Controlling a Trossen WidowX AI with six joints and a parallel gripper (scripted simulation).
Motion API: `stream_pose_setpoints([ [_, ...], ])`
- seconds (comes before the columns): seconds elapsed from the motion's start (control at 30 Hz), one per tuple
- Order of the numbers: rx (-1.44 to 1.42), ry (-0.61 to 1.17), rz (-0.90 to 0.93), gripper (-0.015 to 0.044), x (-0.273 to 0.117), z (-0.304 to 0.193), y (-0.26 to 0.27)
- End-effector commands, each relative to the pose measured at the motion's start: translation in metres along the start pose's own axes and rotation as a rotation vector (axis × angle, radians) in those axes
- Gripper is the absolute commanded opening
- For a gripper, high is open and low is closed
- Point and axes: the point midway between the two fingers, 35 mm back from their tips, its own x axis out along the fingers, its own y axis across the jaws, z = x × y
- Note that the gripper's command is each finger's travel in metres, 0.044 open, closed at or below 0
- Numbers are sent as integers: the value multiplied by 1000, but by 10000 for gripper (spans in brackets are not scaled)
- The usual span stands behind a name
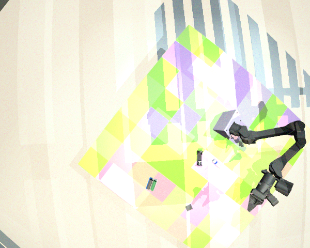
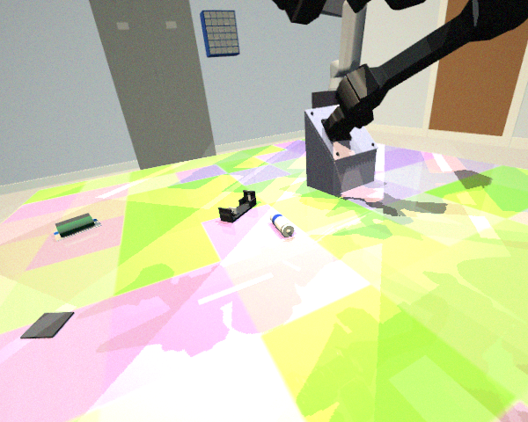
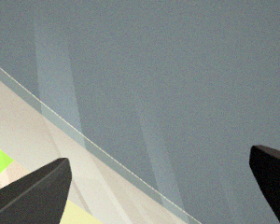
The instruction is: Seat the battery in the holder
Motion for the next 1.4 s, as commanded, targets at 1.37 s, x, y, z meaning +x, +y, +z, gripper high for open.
stream_pose_setpoints([
  [1.37, 1744, 1863, -882, 241, -103, -284, 151],
])
